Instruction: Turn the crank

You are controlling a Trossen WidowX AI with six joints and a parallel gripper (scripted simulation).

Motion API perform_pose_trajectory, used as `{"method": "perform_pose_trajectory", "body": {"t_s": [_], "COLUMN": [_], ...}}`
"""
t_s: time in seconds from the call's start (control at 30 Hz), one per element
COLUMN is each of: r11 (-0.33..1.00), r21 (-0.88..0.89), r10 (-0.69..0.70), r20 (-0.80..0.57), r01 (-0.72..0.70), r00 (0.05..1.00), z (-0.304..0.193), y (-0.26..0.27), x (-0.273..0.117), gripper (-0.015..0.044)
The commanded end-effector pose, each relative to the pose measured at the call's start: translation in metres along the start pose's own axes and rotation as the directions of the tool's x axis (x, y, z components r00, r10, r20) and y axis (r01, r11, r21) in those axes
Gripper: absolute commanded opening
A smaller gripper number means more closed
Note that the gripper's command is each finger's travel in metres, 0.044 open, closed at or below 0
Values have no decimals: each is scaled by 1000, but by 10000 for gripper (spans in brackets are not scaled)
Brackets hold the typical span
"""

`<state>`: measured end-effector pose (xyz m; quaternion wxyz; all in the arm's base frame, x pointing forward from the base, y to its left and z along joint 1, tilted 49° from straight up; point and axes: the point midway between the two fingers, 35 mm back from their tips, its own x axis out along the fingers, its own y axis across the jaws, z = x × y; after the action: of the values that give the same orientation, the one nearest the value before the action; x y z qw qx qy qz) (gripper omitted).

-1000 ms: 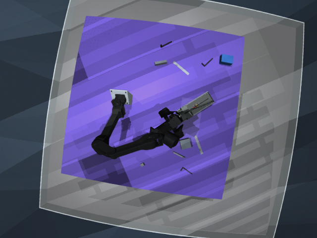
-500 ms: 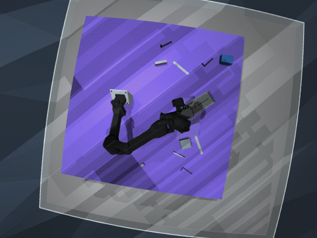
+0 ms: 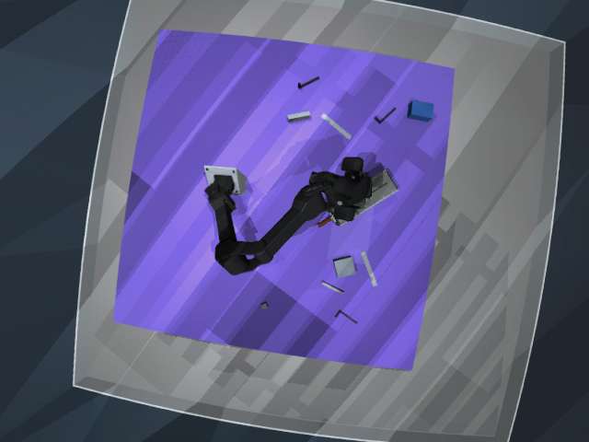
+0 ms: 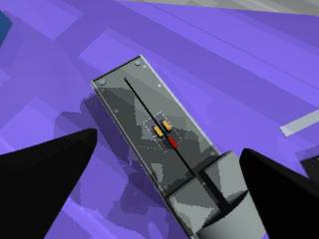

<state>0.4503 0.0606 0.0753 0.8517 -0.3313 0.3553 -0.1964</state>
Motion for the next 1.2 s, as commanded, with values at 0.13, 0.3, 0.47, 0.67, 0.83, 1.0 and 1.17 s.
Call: {"method": "perform_pose_trajectory", "body": {"t_s": [0.13,0.3,0.47,0.67,0.83,1.0,1.17], "r11": [999,999,999,999,999,999,1000], "r21": [35,35,35,35,36,40,-1], "r10": [-32,-33,-33,-33,-32,-35,-9], "r20": [-2,-1,-1,-1,-2,-3,-12], "r01": [32,33,33,33,33,35,9], "r00": [999,999,999,999,999,999,1000], "z": [-31,-32,-32,-32,-28,-2,0], "y": [-4,-4,-4,-4,-3,-1,-9], "x": [35,36,36,36,32,4,-1], "gripper": [440,440,440,440,440,440,440]}}
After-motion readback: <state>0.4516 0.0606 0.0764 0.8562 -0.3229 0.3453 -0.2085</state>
